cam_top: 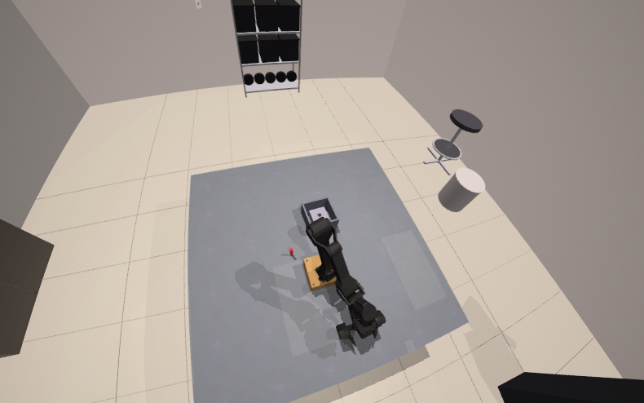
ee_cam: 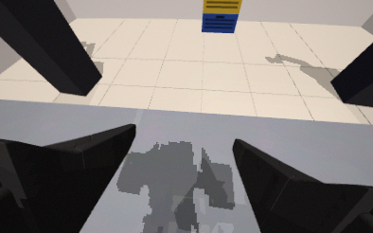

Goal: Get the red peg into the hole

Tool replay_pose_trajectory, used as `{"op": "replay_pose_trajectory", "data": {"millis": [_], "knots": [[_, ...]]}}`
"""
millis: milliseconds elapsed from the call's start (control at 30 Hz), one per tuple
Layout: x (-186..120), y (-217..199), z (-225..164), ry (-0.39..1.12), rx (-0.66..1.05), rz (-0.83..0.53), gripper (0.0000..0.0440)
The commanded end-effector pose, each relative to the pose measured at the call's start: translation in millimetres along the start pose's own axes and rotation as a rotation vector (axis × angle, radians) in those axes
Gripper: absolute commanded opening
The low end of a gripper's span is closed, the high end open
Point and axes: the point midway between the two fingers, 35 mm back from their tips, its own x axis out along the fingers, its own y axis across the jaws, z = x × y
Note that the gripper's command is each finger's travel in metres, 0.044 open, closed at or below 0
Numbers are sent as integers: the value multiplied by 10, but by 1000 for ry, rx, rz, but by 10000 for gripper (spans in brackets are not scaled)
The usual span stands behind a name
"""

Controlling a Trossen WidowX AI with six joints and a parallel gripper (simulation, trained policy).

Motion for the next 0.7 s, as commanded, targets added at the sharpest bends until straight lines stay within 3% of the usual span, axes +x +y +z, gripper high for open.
{"op": "replay_pose_trajectory", "data": {"millis": [0,67,333,667], "knots": [[-4,50,40,-11,2,13,421],[-22,192,81,-19,-3,48,440],[-254,944,26,25,-52,235,440],[-812,1774,-187,107,-129,464,440]]}}
